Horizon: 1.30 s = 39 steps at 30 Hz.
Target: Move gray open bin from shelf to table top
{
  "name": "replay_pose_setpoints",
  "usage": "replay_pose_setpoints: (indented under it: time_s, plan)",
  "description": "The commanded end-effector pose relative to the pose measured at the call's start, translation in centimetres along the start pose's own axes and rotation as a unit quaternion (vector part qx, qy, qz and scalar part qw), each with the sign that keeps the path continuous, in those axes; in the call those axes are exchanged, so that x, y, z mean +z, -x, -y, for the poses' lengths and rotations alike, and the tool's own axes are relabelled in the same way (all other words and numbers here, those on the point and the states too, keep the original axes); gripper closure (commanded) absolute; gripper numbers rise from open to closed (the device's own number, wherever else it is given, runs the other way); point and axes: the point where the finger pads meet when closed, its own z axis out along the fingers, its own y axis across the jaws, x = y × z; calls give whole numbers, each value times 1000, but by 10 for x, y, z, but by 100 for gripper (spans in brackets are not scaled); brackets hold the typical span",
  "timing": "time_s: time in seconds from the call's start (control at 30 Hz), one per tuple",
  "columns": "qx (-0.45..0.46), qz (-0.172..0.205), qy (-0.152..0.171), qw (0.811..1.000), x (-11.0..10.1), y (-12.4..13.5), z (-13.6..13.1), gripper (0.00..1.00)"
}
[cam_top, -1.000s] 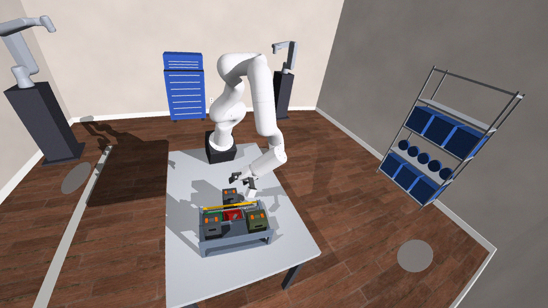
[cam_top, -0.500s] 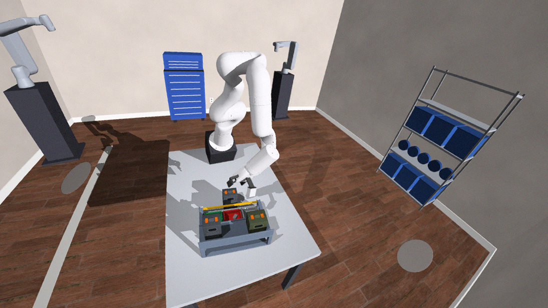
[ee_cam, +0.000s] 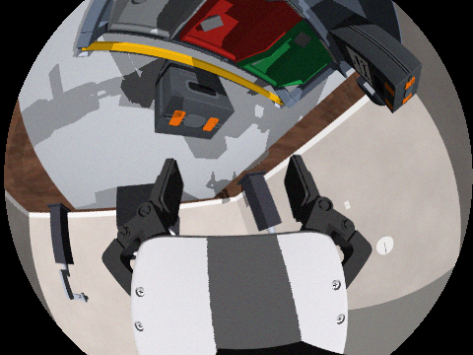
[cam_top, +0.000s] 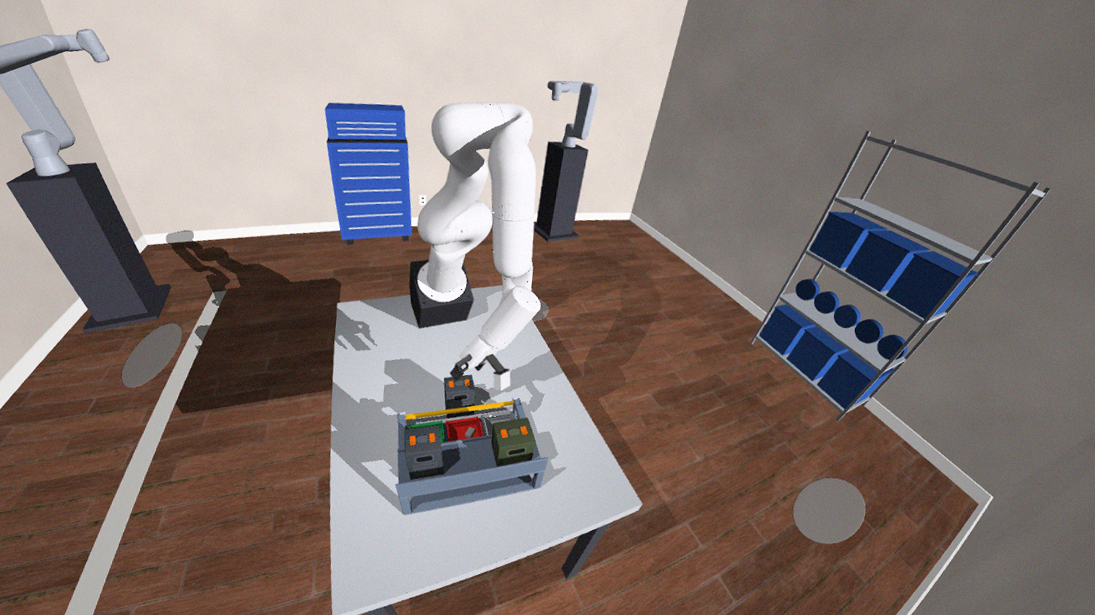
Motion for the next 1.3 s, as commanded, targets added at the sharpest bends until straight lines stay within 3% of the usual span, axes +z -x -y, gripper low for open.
replay_pose_setpoints:
  time_s: [0.0,0.17,0.57,0.73,1.13,1.17,1.27]
  plan:
    - [0,-1,1,1000,0,0,0,0]
    - [-114,-61,-9,992,48,9,23,0]
    - [-114,-61,-9,992,48,9,23,0]
    - [-227,-118,-22,966,97,19,46,0]
    - [-227,-118,-22,966,97,19,46,0]
    - [-254,-107,-39,961,96,19,46,0]
    - [-315,-148,-39,937,95,19,45,0]
